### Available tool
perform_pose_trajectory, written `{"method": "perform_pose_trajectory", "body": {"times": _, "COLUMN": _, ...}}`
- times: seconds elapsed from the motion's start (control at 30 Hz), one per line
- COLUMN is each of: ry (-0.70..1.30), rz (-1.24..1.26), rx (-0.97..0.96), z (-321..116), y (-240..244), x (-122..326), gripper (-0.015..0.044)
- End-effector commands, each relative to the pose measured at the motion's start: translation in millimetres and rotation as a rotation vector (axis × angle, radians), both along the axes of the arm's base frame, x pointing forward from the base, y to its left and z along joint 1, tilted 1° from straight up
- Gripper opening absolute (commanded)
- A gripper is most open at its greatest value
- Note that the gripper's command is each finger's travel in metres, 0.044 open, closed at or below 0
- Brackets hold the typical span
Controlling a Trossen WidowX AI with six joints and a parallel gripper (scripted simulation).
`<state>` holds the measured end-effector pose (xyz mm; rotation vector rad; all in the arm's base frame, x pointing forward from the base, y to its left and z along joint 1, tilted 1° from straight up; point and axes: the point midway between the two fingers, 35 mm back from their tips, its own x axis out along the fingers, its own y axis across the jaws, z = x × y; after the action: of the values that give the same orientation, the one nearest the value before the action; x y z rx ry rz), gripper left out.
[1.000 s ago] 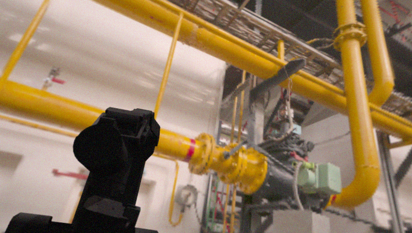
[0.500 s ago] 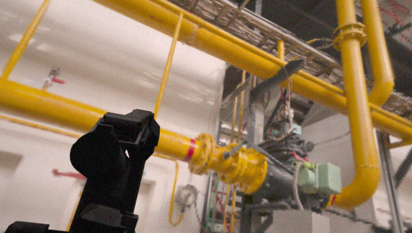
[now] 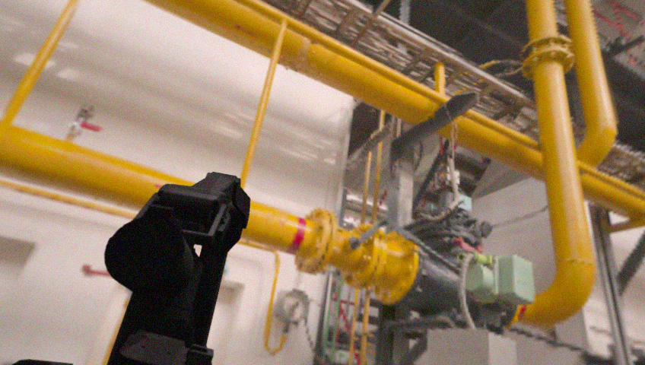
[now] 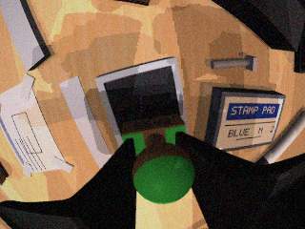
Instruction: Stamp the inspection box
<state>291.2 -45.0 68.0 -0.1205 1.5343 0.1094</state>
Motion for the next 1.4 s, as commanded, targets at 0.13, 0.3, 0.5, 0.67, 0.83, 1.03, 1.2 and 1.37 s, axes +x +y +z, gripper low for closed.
{"method": "perform_pose_trajectory", "body": {"times": 0.13, "ry": -0.001, "rz": 0.001, "rx": 0.004, "z": -2.9, "y": 0.4, "x": -0.1, "gripper": 0.0000}}
{"method": "perform_pose_trajectory", "body": {"times": 0.3, "ry": -0.001, "rz": 0.000, "rx": 0.004, "z": -4.0, "y": 0.4, "x": -0.1, "gripper": 0.0000}}
{"method": "perform_pose_trajectory", "body": {"times": 0.5, "ry": -0.001, "rz": 0.000, "rx": 0.004, "z": -5.2, "y": 0.4, "x": 0.0, "gripper": 0.0000}}
{"method": "perform_pose_trajectory", "body": {"times": 0.67, "ry": -0.001, "rz": 0.000, "rx": 0.004, "z": -6.2, "y": 0.4, "x": 0.0, "gripper": 0.0000}}
{"method": "perform_pose_trajectory", "body": {"times": 0.83, "ry": -0.001, "rz": 0.000, "rx": 0.004, "z": -7.0, "y": 0.4, "x": 0.0, "gripper": 0.0000}}
{"method": "perform_pose_trajectory", "body": {"times": 1.03, "ry": -0.001, "rz": 0.000, "rx": 0.004, "z": -7.2, "y": 0.4, "x": 0.0, "gripper": 0.0000}}
{"method": "perform_pose_trajectory", "body": {"times": 1.2, "ry": -0.001, "rz": 0.000, "rx": 0.004, "z": -8.0, "y": 0.4, "x": 0.1, "gripper": 0.0000}}
{"method": "perform_pose_trajectory", "body": {"times": 1.37, "ry": -0.001, "rz": 0.000, "rx": 0.004, "z": -8.0, "y": 0.4, "x": 0.1, "gripper": 0.0000}}
